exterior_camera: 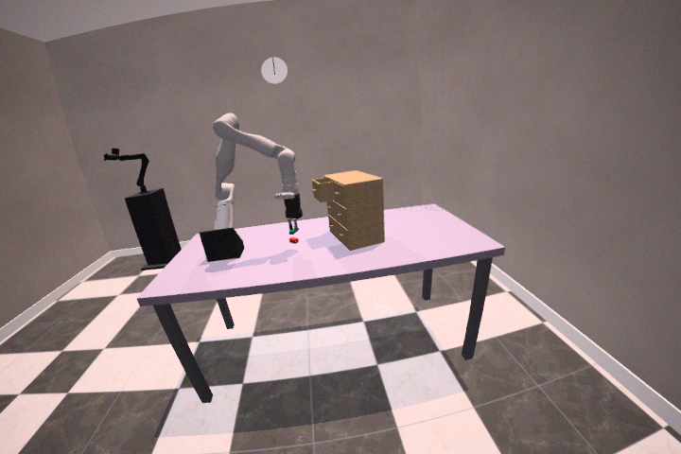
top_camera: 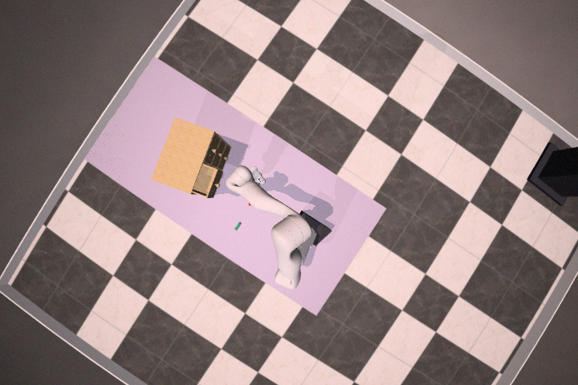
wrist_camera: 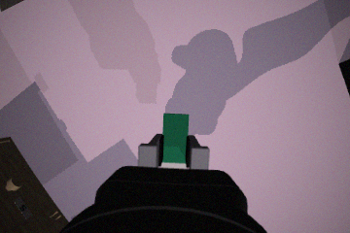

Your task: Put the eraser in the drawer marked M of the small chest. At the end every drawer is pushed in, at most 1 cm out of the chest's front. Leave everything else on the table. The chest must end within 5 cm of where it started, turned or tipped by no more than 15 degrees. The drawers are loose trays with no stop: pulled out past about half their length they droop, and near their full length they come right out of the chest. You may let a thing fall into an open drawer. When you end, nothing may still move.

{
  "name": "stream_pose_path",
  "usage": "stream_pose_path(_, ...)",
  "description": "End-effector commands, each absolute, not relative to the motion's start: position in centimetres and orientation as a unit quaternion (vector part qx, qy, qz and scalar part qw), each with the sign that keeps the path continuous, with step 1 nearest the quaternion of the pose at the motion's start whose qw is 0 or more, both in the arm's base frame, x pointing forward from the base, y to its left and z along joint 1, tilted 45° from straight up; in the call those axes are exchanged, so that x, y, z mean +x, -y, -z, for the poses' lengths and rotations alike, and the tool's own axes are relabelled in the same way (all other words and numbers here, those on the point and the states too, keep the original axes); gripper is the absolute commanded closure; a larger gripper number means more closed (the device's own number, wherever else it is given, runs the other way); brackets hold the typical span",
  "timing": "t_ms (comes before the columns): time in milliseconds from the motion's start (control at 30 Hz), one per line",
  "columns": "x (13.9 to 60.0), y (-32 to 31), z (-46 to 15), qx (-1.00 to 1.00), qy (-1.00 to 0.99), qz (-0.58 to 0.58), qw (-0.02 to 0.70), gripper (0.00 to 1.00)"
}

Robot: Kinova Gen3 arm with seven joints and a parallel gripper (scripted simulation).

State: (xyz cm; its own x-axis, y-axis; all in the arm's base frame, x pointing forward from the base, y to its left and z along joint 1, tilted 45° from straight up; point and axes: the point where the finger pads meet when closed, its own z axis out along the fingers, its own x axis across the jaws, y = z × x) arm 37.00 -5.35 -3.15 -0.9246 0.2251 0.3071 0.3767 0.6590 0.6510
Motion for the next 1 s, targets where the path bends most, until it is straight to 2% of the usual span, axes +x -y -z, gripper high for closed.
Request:
stream_pose_path(0, 37.7, 5.2, 2.8, -0.194, 0.901, 0.372, 0.107, 0.55)
stream_pose_path(967, 38.8, 3.5, 1.2, -0.377, 0.841, 0.341, 0.182, 0.55)
